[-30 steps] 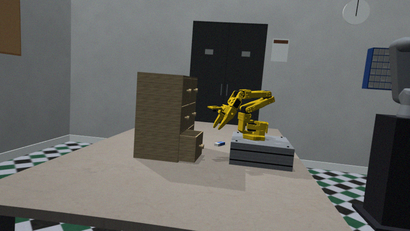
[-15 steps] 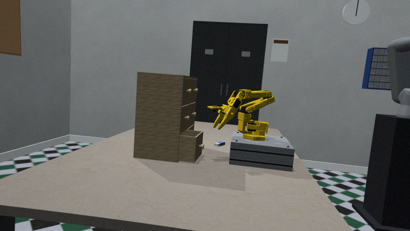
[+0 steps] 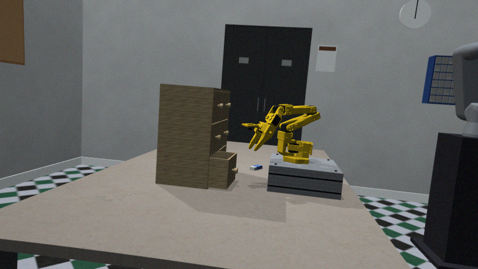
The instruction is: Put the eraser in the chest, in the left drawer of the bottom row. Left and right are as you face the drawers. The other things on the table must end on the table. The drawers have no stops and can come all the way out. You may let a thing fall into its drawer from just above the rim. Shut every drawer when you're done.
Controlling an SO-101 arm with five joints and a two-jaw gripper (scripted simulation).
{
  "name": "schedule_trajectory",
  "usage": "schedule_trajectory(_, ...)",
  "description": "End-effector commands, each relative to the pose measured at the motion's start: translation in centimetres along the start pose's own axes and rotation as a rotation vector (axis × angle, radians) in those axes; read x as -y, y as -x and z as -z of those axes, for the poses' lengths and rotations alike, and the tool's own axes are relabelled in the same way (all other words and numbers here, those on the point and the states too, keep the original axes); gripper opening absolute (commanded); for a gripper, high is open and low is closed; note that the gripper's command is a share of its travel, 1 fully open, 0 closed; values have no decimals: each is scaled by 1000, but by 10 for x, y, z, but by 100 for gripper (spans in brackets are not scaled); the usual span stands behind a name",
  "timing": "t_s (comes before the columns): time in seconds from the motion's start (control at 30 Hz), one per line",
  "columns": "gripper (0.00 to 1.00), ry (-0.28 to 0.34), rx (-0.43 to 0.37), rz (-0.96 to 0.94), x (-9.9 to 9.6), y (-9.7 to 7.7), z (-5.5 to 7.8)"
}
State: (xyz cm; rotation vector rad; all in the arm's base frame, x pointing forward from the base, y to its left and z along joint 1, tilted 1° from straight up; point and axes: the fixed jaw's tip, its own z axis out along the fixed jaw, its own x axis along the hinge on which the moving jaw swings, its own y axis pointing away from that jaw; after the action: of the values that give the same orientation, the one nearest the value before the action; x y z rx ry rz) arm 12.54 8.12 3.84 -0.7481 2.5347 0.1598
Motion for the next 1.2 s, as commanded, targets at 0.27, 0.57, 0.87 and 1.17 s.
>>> schedule_trajectory(0.27,21,-3,6,-14,1,2,2)
schedule_trajectory(0.57,22,-13,139,-21,3,28,33)
schedule_trajectory(0.87,24,-35,439,-36,6,49,115)
schedule_trajectory(1.17,25,-40,500,-39,6,43,132)
